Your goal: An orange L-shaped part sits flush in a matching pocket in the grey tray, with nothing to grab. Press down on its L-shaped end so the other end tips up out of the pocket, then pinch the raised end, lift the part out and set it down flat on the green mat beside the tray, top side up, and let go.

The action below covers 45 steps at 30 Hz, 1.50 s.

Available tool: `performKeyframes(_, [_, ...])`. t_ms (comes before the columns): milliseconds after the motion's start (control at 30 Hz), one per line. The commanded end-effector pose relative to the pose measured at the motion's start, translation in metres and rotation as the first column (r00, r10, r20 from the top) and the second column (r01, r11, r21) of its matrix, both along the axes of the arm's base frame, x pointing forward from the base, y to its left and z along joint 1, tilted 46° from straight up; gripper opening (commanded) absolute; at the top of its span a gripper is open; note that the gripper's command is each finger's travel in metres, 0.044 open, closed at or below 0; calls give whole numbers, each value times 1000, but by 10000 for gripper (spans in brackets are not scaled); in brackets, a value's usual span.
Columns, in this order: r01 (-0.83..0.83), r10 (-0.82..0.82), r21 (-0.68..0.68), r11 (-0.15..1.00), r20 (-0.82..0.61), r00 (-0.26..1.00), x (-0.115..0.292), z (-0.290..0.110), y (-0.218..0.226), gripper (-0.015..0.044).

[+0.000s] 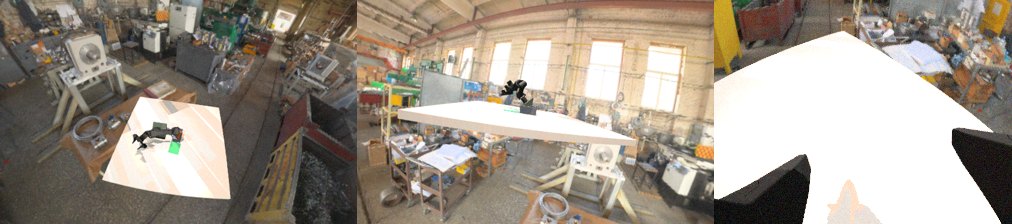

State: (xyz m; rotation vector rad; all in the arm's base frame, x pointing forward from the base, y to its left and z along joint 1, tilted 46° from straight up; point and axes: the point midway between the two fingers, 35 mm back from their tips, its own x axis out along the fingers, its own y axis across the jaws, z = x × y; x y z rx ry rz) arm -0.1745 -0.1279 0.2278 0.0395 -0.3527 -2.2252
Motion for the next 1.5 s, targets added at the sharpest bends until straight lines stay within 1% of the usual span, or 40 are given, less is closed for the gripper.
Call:
performKeyframes(0, [-6,6,1,1000,2,1000,0,0,-1,374])
performKeyframes(100, [-48,48,3,999,24,999,4,2,-10,295])
performKeyframes(233, [-161,160,11,987,88,983,15,5,-35,190])
performKeyframes(267, [-195,192,15,981,107,975,20,6,-43,180])
performKeyframes(500, [-426,402,61,903,237,885,59,6,-93,180])
performKeyframes(733, [-636,565,125,762,351,747,118,3,-135,180])
performKeyframes(767, [-645,577,143,751,334,745,120,2,-139,180])
performKeyframes(900, [-706,625,177,685,354,695,147,-1,-148,180])
performKeyframes(967, [-750,670,200,631,348,656,165,-1,-151,180])
performKeyframes(1167, [-865,764,279,417,408,500,235,-14,-159,180])
performKeyframes(1233, [-891,769,291,347,456,449,260,-20,-158,180])
performKeyframes(1300, [-894,776,301,332,452,440,264,-21,-157,180])
performKeyframes(1367, [-903,777,280,326,465,425,271,-18,-156,180])
performKeyframes(1467, [-915,787,294,277,477,392,284,-22,-153,180])
